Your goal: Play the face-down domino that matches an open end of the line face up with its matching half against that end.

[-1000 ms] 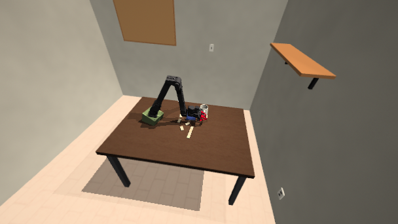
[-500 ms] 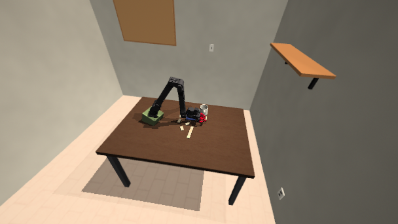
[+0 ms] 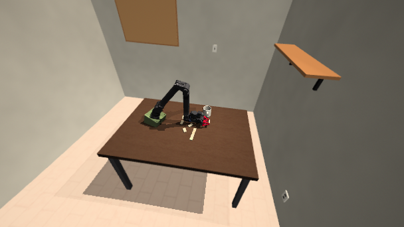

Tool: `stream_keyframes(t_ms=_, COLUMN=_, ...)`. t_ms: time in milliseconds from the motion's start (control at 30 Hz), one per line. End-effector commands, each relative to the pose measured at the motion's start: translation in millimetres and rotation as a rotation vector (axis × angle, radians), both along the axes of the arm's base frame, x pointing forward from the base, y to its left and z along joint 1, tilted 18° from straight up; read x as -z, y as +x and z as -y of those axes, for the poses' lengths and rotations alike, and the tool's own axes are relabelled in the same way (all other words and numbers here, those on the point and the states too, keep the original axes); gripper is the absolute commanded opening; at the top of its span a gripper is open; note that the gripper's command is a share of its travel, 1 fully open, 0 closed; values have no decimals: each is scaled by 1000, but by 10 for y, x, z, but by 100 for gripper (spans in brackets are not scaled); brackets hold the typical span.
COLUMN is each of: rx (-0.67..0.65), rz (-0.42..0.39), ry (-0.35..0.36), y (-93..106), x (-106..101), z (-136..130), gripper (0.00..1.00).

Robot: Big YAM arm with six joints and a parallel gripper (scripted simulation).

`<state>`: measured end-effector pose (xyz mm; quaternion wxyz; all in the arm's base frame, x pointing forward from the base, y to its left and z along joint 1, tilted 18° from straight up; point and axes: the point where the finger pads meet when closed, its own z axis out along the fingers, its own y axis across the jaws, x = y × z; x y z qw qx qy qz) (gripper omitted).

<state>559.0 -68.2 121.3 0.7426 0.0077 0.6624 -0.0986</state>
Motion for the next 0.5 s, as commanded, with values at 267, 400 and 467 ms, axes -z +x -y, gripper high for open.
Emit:
stream_keyframes(t_ms=267, rx=1, rz=39, ry=5, y=105, x=36, z=52, gripper=51)
stream_keyframes(t_ms=400, rx=2, rz=52, ry=8, y=148, x=67, z=76, gripper=51)
stream_keyframes(t_ms=467, rx=2, rz=52, ry=8, y=148, x=67, z=76, gripper=51)
